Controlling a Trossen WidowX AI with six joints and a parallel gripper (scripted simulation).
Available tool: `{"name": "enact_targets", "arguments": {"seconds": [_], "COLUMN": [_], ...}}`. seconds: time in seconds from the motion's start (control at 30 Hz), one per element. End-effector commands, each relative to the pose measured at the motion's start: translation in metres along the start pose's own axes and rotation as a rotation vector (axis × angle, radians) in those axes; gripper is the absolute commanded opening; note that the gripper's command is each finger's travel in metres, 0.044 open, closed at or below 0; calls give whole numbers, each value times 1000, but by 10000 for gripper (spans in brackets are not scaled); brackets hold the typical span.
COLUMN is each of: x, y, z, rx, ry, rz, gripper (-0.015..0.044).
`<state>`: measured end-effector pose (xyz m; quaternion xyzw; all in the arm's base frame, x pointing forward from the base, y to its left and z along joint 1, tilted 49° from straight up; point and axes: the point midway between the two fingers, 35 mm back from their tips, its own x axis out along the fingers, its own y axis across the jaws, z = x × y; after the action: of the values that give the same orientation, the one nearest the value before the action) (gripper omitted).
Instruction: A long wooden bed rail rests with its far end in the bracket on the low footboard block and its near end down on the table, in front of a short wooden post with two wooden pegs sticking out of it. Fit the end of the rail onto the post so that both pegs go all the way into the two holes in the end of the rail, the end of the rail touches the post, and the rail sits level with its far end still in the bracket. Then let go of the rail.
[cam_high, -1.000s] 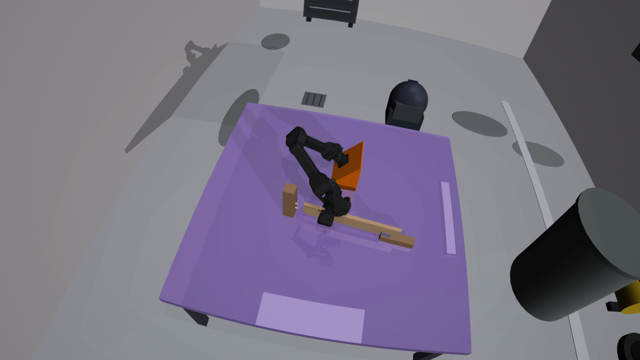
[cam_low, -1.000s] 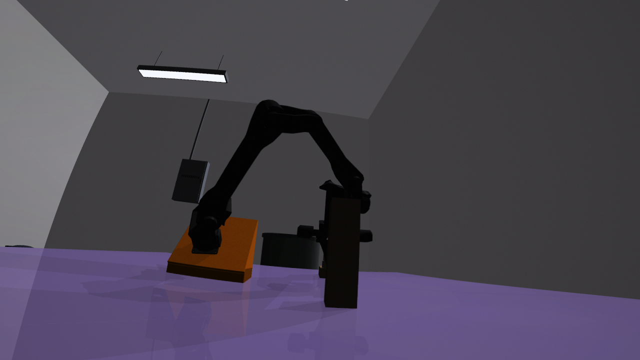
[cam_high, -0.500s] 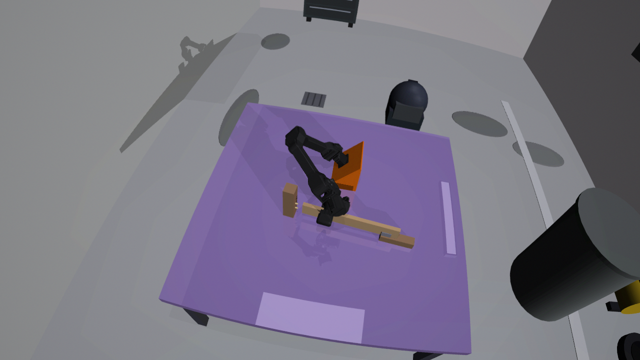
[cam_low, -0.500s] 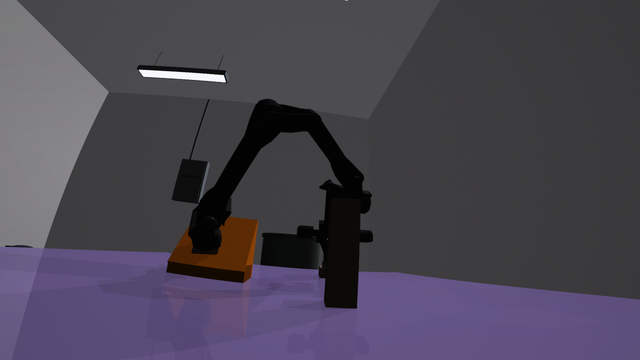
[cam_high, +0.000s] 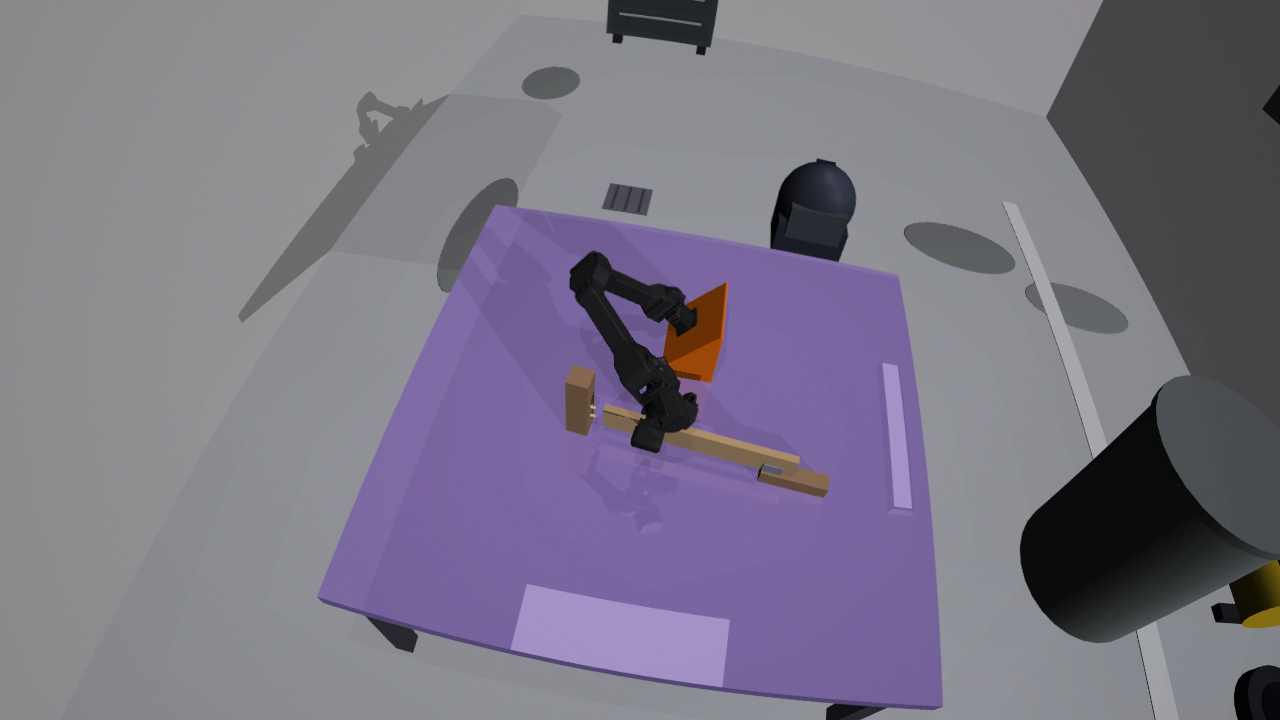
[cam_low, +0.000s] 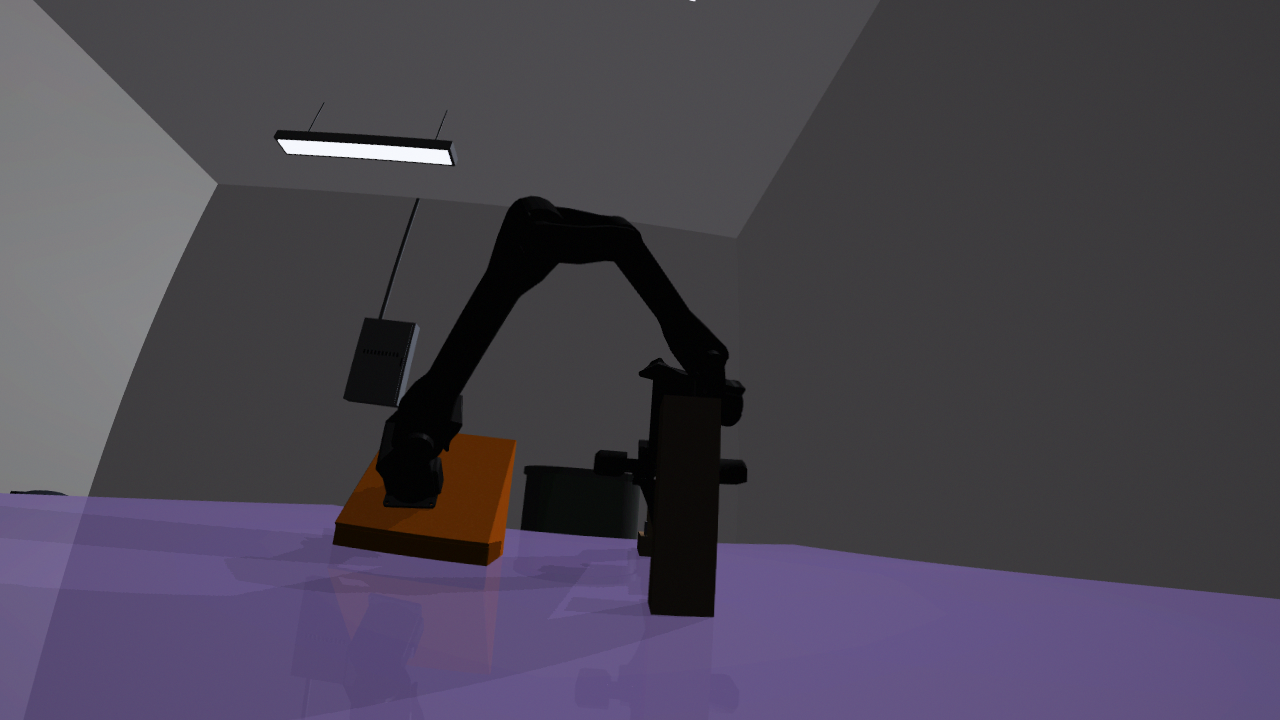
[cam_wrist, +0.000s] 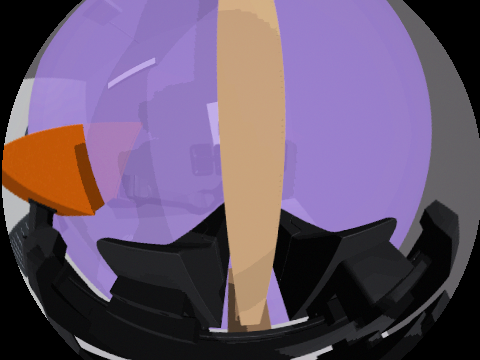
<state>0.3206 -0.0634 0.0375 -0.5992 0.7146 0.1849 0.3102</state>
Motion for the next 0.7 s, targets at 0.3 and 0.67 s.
{"name": "enact_targets", "arguments": {"seconds": [0.3, 0.67], "x": [-3, -2], "y": [0, 0], "z": [-4, -7], "rx": [-5, -5], "ry": [-1, -1], "rz": [-4, -4], "gripper": [0, 0]}}
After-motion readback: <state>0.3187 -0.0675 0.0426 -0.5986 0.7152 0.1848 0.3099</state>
